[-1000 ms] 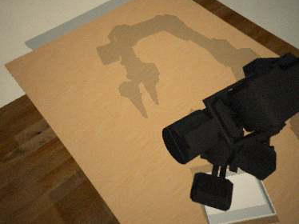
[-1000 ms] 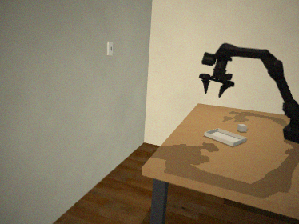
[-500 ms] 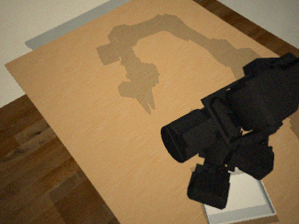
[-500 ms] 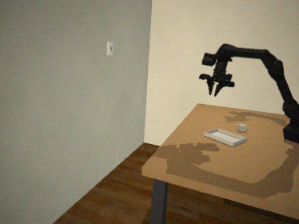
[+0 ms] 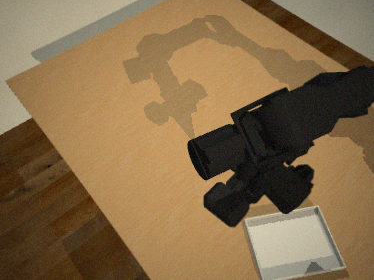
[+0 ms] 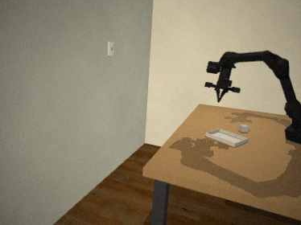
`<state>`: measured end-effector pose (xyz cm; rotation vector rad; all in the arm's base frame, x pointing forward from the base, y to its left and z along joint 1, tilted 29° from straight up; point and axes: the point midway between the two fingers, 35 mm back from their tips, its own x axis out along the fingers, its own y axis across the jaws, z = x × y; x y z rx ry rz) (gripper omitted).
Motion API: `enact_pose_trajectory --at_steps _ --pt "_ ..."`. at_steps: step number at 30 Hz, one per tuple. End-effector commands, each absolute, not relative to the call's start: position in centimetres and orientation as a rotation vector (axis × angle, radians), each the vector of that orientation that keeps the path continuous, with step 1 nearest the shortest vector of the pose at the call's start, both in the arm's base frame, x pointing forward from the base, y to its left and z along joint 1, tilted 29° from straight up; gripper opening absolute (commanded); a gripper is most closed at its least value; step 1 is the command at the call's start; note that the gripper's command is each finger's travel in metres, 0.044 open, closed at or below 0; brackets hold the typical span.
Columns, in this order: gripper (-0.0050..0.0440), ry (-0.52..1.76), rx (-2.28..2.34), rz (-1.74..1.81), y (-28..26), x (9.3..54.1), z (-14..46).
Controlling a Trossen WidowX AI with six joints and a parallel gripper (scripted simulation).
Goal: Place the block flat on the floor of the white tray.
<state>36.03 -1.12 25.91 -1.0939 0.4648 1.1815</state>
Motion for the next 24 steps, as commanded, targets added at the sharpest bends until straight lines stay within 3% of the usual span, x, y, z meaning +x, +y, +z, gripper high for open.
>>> enact_pose_trajectory --at_steps 1,24 --pt "0.0 0.543 -1.01 1.096 -2.1 35.0 24.7" --pt "0.0 0.994 -0.378 0.753 -5.3 28.2 12.0"
